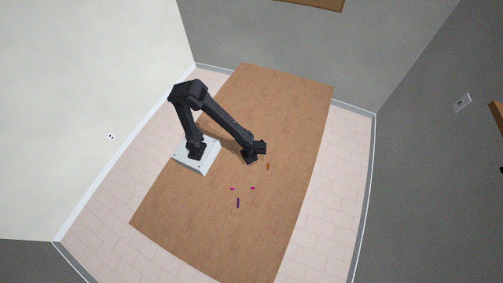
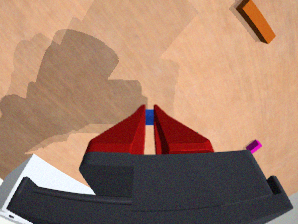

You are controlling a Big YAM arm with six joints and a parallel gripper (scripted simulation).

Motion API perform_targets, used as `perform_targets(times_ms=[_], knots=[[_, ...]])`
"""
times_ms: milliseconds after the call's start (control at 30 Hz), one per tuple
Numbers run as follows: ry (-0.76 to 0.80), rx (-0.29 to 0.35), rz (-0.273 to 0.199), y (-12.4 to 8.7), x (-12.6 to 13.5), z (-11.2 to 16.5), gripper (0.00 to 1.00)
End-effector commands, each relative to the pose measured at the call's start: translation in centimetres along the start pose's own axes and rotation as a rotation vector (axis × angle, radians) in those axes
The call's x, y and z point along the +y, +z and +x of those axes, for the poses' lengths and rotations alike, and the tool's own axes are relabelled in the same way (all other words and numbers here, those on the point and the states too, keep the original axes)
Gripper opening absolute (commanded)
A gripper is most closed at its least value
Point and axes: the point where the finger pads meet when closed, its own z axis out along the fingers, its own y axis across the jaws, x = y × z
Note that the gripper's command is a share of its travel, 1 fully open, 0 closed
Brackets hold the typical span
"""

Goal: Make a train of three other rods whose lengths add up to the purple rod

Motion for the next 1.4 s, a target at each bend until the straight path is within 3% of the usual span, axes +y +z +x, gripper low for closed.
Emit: perform_targets(times_ms=[0, 933, 1367], knots=[[-0.028, -0.03, 0.022, -0.6, 0.0, -0.8, 0.04], [-0.028, -0.03, 0.021, -0.6, 0.0, -0.7, 0.04], [-0.028, -0.011, 0.006, 0.8, 0.2, -0.5, 0.04]])
